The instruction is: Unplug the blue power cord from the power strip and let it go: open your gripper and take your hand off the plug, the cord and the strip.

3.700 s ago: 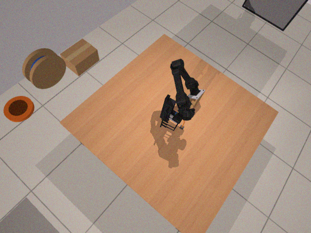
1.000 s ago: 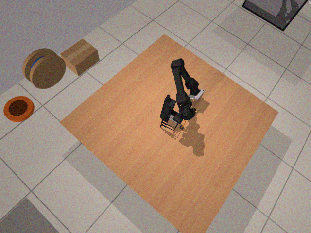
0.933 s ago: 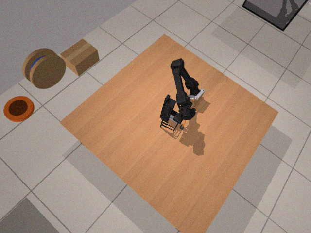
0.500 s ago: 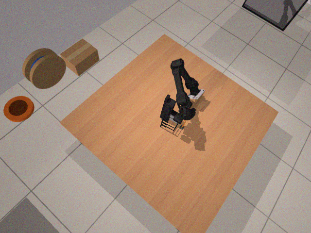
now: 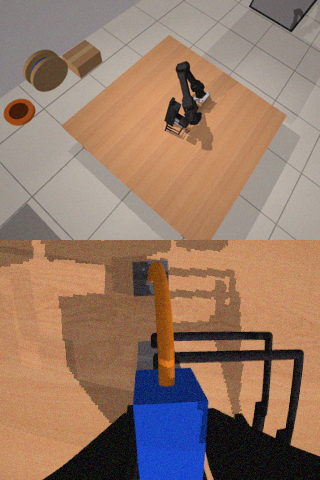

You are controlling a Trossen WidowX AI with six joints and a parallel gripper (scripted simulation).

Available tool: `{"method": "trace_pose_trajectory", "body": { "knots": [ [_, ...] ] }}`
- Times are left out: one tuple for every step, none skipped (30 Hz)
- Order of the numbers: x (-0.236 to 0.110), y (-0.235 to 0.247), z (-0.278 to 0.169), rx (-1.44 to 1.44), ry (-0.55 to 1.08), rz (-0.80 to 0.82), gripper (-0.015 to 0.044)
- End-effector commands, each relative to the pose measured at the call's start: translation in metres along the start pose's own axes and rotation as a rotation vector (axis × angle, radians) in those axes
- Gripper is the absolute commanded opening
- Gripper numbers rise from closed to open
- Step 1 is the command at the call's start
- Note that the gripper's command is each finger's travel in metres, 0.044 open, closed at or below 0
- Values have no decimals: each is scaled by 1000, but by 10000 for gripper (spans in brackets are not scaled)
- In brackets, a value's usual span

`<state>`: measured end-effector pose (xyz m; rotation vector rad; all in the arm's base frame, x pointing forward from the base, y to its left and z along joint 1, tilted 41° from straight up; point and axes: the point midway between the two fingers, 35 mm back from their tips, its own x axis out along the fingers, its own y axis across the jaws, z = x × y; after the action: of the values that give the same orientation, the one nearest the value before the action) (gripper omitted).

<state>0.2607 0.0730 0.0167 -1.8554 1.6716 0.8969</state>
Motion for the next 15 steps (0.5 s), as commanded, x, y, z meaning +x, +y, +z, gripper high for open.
{"method": "trace_pose_trajectory", "body": {
  "knots": [
    [-5,-1,21,-5,-44,-7,0],
    [-5,-1,23,-5,-44,-7,0],
    [-6,-1,24,-5,-44,-7,0],
    [-6,-1,26,-6,-44,-7,0],
    [-6,-1,27,-6,-44,-7,0],
    [-6,-1,29,-6,-45,-7,0],
    [-7,-1,31,-6,-45,-7,0],
    [-7,-1,32,-6,-45,-7,0],
    [-7,-1,34,-6,-45,-7,0],
    [-8,-1,36,-6,-45,-7,0],
    [-8,0,37,-6,-45,-7,0],
    [-7,0,35,-7,-44,-7,26],
    [-6,-1,32,-7,-43,-7,53],
    [-4,-1,28,-8,-41,-7,79],
    [-3,-1,27,-8,-40,-7,105]
  ]
}}
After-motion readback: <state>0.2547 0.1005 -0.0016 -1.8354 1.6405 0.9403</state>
